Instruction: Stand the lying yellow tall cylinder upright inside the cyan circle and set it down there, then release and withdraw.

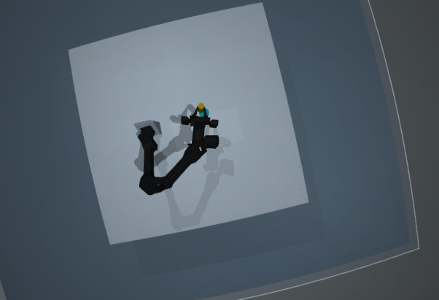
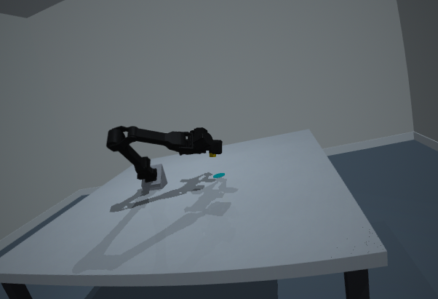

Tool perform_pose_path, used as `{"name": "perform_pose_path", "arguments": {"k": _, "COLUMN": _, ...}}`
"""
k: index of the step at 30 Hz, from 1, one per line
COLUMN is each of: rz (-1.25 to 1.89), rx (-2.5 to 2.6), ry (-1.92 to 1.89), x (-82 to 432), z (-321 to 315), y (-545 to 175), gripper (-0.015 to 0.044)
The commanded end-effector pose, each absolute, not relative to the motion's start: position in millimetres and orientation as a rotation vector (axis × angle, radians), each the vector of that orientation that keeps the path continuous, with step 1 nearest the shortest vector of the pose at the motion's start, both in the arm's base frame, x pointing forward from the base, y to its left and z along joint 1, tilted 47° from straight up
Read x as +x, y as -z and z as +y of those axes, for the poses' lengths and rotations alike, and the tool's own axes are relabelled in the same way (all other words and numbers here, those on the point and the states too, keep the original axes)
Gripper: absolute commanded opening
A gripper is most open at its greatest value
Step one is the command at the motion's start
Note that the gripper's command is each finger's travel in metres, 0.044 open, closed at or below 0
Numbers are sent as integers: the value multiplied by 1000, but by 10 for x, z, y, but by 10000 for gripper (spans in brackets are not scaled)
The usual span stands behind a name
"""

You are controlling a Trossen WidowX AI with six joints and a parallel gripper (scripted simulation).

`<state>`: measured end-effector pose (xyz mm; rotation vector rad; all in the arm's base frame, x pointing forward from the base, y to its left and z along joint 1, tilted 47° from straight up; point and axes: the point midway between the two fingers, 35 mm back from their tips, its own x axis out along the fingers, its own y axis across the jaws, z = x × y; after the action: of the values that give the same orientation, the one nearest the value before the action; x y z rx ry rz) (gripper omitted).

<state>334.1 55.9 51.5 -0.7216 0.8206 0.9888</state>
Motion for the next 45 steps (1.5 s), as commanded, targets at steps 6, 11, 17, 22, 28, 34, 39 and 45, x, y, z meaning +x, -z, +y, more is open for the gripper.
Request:
{"name": "perform_pose_path", "arguments": {"k": 6, "rz": 736, "rx": -730, "ry": -1001, "x": 3327, "z": 553, "y": -575, "gripper": 105}}
{"name": "perform_pose_path", "arguments": {"k": 11, "rz": 692, "rx": -735, "ry": -1004, "x": 3320, "z": 546, "y": -605, "gripper": 105}}
{"name": "perform_pose_path", "arguments": {"k": 17, "rz": 640, "rx": -742, "ry": -1007, "x": 3309, "z": 537, "y": -642, "gripper": 105}}
{"name": "perform_pose_path", "arguments": {"k": 22, "rz": 596, "rx": -749, "ry": -1008, "x": 3298, "z": 530, "y": -674, "gripper": 105}}
{"name": "perform_pose_path", "arguments": {"k": 28, "rz": 574, "rx": -753, "ry": -1009, "x": 3292, "z": 526, "y": -690, "gripper": 105}}
{"name": "perform_pose_path", "arguments": {"k": 34, "rz": 574, "rx": -753, "ry": -1009, "x": 3292, "z": 526, "y": -690, "gripper": 105}}
{"name": "perform_pose_path", "arguments": {"k": 39, "rz": 574, "rx": -753, "ry": -1009, "x": 3292, "z": 526, "y": -690, "gripper": 105}}
{"name": "perform_pose_path", "arguments": {"k": 45, "rz": 578, "rx": -755, "ry": -1009, "x": 3301, "z": 425, "y": -599, "gripper": 105}}
